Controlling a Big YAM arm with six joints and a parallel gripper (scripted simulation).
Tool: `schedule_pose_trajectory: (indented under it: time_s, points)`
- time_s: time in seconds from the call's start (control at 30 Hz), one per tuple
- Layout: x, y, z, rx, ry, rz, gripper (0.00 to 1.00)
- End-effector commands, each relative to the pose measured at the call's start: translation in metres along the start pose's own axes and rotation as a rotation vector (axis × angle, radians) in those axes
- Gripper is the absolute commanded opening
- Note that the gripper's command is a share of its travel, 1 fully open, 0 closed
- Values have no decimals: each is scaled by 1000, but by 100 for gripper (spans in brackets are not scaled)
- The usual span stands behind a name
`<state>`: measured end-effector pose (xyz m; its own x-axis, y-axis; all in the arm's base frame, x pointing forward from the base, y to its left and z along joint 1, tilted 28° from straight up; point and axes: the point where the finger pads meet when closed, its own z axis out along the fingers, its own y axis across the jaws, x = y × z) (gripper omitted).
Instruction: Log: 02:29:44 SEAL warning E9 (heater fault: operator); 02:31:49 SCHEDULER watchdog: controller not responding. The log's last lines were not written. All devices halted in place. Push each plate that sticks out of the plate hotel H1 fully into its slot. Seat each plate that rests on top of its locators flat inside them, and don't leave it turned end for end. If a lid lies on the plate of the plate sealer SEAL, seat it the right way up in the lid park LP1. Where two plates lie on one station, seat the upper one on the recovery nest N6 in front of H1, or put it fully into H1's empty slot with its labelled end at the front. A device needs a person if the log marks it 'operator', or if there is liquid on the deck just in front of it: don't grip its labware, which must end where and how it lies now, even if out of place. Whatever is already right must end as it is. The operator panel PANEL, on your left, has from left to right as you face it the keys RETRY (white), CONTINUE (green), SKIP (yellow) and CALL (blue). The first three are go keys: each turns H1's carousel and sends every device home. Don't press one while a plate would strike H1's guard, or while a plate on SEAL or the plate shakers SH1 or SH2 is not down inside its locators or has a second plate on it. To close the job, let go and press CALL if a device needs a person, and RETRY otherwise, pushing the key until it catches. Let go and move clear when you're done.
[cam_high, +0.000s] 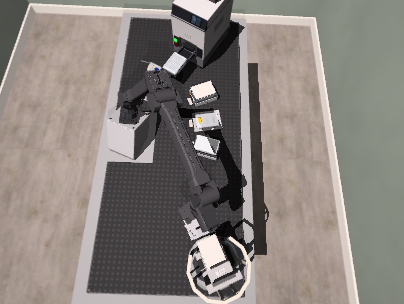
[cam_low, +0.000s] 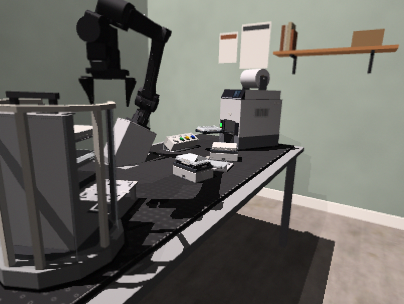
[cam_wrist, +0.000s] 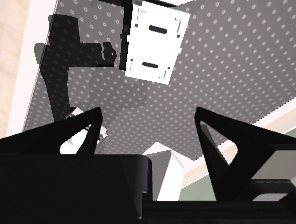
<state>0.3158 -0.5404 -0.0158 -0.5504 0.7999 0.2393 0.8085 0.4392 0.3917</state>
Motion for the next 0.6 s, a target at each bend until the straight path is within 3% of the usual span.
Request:
schedule_pose_trajectory:
  time_s: [0.0,0.03,0.07,0.1,0.43,0.5,0.57]
  points:
    - [-17,-20,-15,0,-28,-4,100]
    - [-19,-23,-15,0,-28,-4,100]
    - [-25,-23,-16,4,-75,0,100]
    - [-9,-17,-22,2,-88,21,100]
    - [-11,-10,-18,32,-311,52,100]
    - [-11,-10,-18,32,-311,52,100]
    - [-11,-7,-17,37,-355,55,100]
